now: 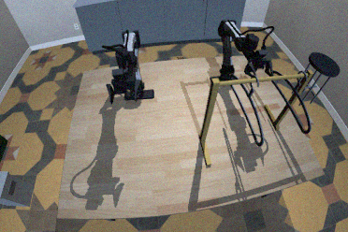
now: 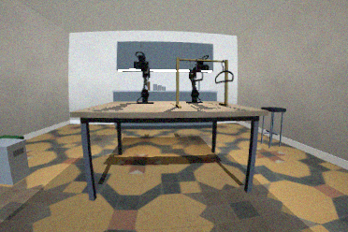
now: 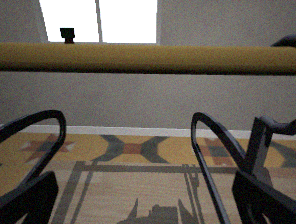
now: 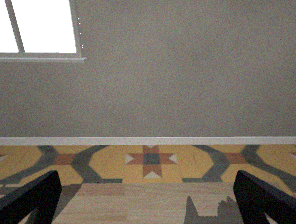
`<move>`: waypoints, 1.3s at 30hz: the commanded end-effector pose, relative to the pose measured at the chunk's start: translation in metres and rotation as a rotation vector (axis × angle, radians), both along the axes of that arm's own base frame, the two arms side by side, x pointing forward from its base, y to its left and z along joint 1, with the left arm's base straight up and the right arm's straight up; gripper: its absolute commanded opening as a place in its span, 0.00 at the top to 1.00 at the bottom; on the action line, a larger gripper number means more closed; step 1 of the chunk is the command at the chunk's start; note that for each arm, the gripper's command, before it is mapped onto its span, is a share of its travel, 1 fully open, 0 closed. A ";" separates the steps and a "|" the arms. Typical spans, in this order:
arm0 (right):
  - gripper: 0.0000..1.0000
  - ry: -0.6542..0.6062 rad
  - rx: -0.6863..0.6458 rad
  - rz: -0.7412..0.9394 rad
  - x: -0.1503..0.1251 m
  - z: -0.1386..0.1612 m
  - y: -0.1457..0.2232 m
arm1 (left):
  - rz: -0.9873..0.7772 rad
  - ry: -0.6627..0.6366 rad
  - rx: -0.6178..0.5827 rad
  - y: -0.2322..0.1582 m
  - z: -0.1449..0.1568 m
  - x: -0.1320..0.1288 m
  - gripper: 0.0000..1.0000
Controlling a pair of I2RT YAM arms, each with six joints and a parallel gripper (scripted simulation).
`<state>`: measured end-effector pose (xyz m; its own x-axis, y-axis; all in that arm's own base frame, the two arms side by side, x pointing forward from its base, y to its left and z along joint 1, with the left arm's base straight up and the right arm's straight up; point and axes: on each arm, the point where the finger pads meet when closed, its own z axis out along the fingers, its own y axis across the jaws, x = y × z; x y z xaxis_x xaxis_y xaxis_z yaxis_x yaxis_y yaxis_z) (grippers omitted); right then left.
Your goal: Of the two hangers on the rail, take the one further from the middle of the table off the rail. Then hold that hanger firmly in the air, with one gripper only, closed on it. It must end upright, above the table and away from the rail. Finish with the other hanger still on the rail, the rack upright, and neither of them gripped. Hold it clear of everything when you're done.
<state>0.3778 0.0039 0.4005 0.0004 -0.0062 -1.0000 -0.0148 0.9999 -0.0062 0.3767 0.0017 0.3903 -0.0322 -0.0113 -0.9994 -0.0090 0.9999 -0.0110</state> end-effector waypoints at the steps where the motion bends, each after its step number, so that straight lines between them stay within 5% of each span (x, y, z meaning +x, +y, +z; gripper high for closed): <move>1: 0.00 -0.019 -0.002 -0.002 -0.002 0.007 0.000 | 0.001 -0.022 -0.002 0.000 0.009 -0.002 0.00; 17: 0.00 -0.019 -0.002 -0.002 -0.002 0.007 0.000 | 0.001 -0.022 -0.002 0.000 0.009 -0.002 0.00; 18: 0.00 -0.019 -0.002 -0.002 -0.002 0.007 0.000 | -0.004 0.021 0.007 0.009 0.013 -0.002 0.70; 25: 0.00 -0.019 -0.002 -0.002 -0.002 0.007 0.000 | -0.014 0.303 0.017 0.066 0.018 -0.013 0.70; 39: 0.00 -0.019 -0.002 -0.002 -0.002 0.007 0.000 | -0.014 0.314 0.020 0.163 0.029 -0.032 0.70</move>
<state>0.3778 0.0039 0.4005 0.0004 -0.0062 -1.0000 -0.0148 0.9999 -0.0062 0.3519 0.1632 0.4101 -0.3170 -0.0396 -0.9476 -0.0882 0.9960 -0.0121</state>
